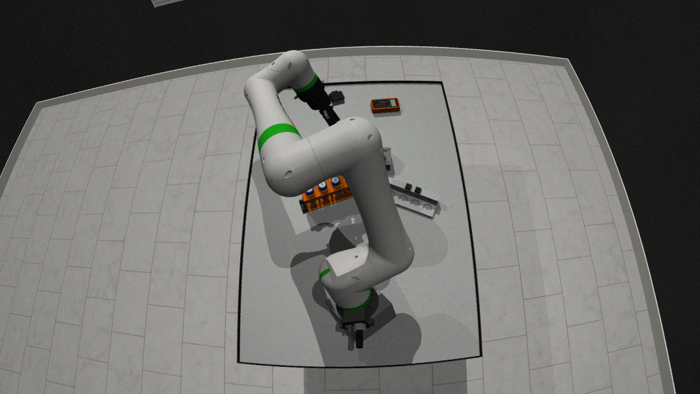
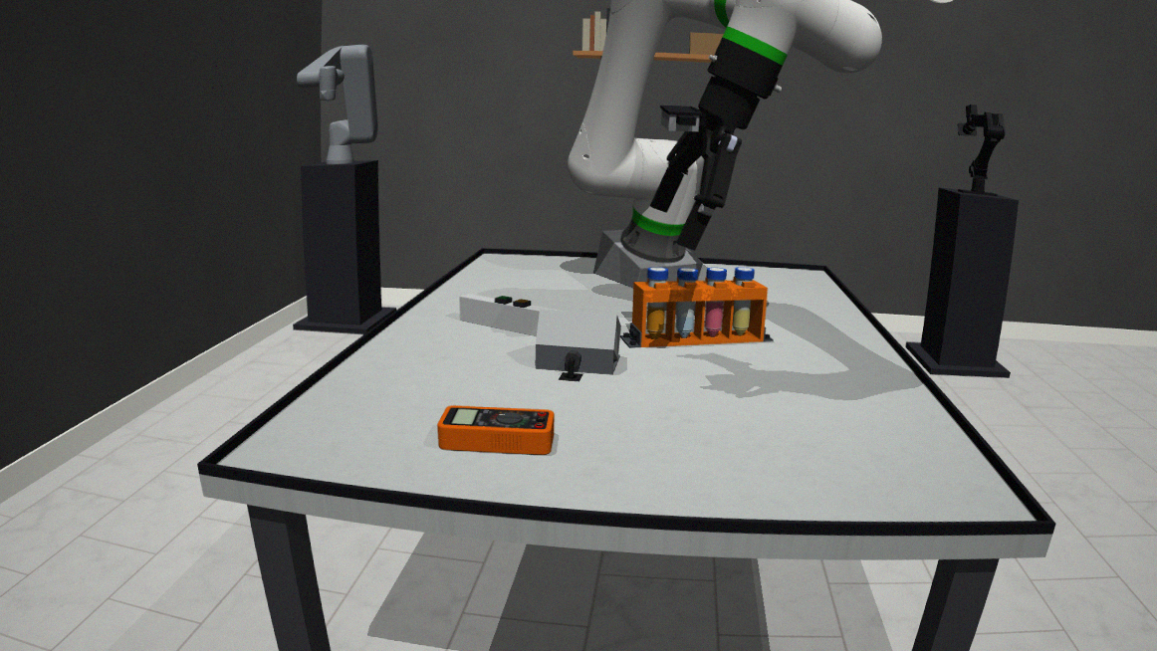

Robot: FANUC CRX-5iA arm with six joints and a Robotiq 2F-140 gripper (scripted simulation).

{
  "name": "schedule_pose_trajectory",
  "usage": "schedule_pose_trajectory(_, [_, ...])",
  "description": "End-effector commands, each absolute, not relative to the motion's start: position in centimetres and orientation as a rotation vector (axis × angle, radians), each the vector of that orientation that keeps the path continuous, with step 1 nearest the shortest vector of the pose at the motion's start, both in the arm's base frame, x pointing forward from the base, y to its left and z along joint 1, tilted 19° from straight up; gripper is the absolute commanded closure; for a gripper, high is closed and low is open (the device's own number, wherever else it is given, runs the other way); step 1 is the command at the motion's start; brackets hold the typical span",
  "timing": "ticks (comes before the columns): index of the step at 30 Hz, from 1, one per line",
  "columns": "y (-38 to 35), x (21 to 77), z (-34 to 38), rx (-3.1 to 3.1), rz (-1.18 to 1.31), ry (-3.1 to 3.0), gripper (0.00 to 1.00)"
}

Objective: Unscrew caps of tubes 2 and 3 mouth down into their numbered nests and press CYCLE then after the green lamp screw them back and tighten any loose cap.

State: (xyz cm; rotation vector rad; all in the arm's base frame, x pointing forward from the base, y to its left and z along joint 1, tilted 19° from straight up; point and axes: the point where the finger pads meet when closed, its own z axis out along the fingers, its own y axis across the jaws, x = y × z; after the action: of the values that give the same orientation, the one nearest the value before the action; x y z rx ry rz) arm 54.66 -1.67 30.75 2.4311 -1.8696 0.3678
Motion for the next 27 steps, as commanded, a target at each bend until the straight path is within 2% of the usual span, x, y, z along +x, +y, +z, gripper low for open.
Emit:
schedule_pose_trajectory(1, [-1.71,54.67,30.89,2.431,0.371,-1.871,0.0])
schedule_pose_trajectory(17, [-1.71,54.67,30.89,2.431,0.371,-1.871,0.0])
schedule_pose_trajectory(18, [-1.71,54.67,30.89,2.431,0.371,-1.871,0.59])
schedule_pose_trajectory(27, [-1.71,54.67,30.89,2.431,0.371,-1.871,0.59])
